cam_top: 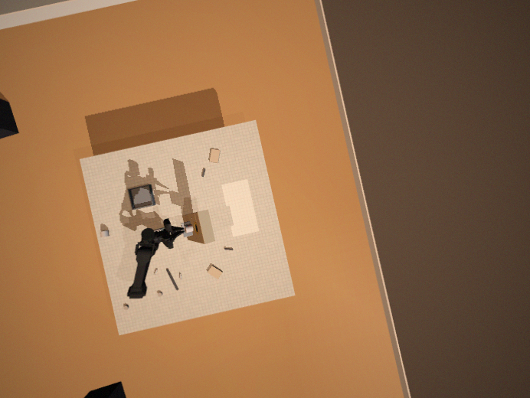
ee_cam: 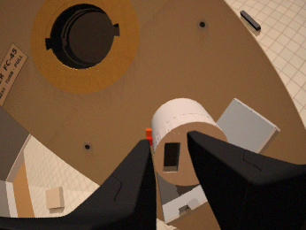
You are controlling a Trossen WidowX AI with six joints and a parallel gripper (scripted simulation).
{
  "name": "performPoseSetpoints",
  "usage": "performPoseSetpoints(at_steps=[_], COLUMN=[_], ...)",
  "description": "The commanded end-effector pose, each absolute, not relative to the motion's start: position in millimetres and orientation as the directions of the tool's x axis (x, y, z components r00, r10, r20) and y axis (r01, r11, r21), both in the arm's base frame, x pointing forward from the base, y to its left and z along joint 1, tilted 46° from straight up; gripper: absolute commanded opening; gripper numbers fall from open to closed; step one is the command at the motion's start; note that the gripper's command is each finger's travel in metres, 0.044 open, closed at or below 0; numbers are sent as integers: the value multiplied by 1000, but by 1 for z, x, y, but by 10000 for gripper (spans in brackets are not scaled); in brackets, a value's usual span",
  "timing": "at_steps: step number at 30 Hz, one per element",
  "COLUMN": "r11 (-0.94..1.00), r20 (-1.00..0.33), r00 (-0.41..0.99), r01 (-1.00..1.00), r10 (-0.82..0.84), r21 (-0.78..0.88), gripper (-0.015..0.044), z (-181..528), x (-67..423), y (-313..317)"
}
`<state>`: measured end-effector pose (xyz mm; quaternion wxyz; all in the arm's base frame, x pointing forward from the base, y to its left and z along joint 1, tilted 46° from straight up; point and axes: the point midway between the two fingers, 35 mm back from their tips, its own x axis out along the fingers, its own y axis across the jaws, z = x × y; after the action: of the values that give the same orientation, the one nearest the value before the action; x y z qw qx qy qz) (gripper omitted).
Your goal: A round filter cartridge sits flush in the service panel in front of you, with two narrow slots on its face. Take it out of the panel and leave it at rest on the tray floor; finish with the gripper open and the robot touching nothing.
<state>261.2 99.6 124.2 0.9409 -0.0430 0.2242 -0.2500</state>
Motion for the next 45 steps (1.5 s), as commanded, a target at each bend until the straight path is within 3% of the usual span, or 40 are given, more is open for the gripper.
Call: performPoseSetpoints(at_steps=[1, 11, 23, 25, 27, 31, 45], r11=[870, 870, 873, 865, 832, 722, 702], r20=[-392, -392, -395, -420, -486, -591, -605], r00=[777, 777, 780, 756, 683, 482, 442], r01=[457, 457, 458, 441, 372, 137, 86], r10=[-492, -492, -486, -501, -546, -647, -663], r21=[-185, -184, -169, -237, -412, -678, -707], gripper=[91, 91, 406, 353, 305, 305, 305], z=[128, 172, 220, 210, 186, 142, 130], x=[263, 300, 298, 297, 289, 262, 260], y=[101, 141, 191, 184, 164, 119, 106])
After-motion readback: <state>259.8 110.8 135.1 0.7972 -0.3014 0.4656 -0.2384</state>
